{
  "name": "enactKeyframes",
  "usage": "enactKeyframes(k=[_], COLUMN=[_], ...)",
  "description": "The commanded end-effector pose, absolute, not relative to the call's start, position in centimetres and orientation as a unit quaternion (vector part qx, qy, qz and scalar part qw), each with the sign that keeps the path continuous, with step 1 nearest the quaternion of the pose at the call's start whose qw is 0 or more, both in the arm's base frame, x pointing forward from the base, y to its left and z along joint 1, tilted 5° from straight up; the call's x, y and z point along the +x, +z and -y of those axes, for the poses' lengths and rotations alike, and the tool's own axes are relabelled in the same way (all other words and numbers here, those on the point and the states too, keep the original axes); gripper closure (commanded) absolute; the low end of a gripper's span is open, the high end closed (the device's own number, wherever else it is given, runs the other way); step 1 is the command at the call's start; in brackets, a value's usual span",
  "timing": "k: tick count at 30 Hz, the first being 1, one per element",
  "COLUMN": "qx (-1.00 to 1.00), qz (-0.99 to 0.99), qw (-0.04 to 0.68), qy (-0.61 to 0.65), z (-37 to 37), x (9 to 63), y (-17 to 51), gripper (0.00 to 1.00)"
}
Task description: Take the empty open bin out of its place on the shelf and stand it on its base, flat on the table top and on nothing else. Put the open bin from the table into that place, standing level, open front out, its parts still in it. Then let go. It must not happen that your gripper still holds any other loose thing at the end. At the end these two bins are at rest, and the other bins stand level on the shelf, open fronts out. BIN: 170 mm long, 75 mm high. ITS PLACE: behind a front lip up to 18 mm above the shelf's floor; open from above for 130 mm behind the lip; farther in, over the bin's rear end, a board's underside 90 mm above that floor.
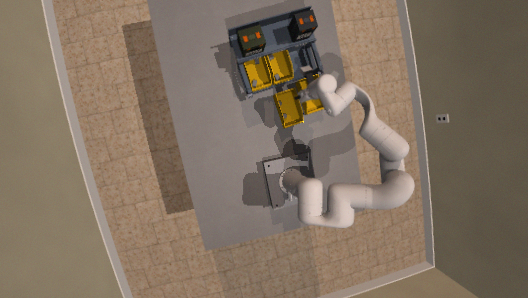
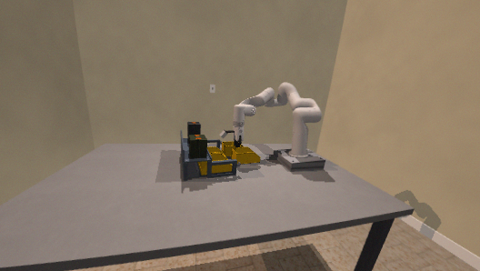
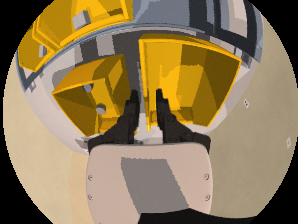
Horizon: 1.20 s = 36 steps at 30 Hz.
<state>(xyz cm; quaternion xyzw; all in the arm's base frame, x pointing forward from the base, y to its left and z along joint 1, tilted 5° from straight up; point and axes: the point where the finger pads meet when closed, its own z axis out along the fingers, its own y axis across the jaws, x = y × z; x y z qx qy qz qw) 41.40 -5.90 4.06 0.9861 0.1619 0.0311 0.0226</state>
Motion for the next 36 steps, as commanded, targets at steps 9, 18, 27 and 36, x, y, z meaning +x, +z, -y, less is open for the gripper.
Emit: enactKeyframes(k=[9, 18, 27, 36], qx=[0.986, 0.986, 0.986, 0.986], qz=[-0.162, -0.162, -0.162, -0.162], qw=[0.023, 0.023, 0.023, 0.023], qy=[0.033, 0.033, 0.033, 0.033], z=[5.91, 5.91, 5.91, 5.91], x=[41.55, 41.55, 41.55, 41.55], y=[3.77, 3.76, 3.76, 3.76], gripper=[0.74, 0.74, 1.00, 1.00])
